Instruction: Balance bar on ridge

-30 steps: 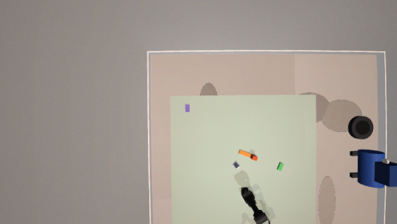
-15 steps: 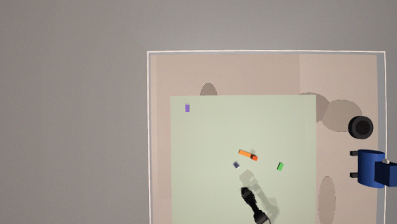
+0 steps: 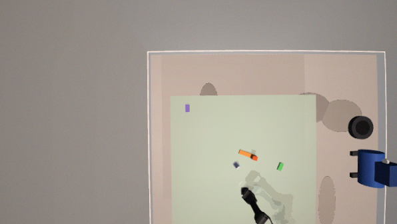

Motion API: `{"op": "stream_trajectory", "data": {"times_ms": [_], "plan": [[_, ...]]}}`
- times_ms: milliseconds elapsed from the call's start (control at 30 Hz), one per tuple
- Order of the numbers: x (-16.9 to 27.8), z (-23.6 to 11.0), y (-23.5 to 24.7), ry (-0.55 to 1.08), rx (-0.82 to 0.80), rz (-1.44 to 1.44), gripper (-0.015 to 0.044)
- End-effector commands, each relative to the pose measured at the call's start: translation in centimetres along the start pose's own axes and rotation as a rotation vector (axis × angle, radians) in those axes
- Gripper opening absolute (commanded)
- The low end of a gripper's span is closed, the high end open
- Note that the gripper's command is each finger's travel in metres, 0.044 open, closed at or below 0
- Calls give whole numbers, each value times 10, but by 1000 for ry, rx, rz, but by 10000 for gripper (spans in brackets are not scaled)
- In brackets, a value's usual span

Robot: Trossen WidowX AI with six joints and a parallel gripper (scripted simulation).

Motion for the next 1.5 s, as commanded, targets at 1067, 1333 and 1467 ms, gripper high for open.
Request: {"op": "stream_trajectory", "data": {"times_ms": [1067,1333,1467], "plan": [[81,-159,-50,611,345,-607,315],[89,-196,-56,773,367,-757,315],[93,-222,-60,891,371,-874,315]]}}
Point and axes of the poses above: the point midway between the two fingers, 35 mm back from their tips, its own z axis out along the fingers, its own y axis across the jaws, x = y × z, the point moved 7 cm from there along -z, back along the fingers, and after that the axes turned 4 degrees about -z, right-handed, at the moved point
